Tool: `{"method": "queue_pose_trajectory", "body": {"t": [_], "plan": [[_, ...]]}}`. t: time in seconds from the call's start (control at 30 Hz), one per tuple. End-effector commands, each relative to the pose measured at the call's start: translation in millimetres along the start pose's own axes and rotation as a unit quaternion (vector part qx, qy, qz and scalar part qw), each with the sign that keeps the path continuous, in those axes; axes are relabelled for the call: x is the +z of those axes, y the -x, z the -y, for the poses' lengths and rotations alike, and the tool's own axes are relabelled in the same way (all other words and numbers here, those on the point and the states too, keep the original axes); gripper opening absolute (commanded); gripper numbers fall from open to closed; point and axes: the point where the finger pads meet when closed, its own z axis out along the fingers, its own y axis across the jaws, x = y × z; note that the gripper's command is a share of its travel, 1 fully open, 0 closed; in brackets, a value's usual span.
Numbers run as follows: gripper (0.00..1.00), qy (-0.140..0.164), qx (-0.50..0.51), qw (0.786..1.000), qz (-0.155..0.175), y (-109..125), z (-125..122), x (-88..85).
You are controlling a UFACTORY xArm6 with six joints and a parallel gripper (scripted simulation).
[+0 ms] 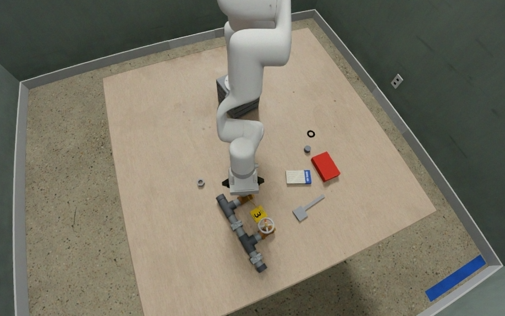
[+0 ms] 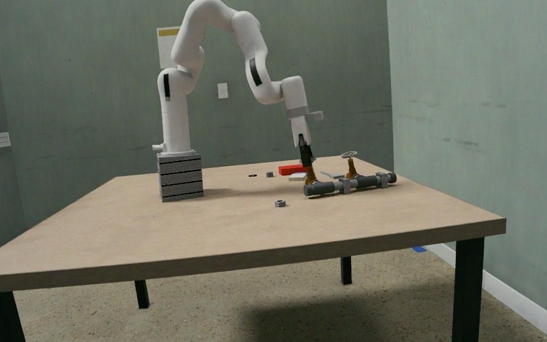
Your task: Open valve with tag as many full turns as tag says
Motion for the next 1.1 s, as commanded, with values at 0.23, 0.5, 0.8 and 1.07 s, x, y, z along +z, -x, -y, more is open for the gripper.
{"method": "queue_pose_trajectory", "body": {"t": [0.23,0.5,0.8,1.07], "plan": [[0.00,-0.028,-0.012,1.000,-0.005,-1.7,0.0,-1.2],[0.00,-0.028,-0.012,1.000,-0.005,-1.7,0.0,-1.2],[1.00,-0.028,-0.012,1.000,-0.005,-1.7,0.0,-1.2],[1.00,-0.028,-0.012,1.000,-0.005,-1.7,0.0,-1.2]]}}
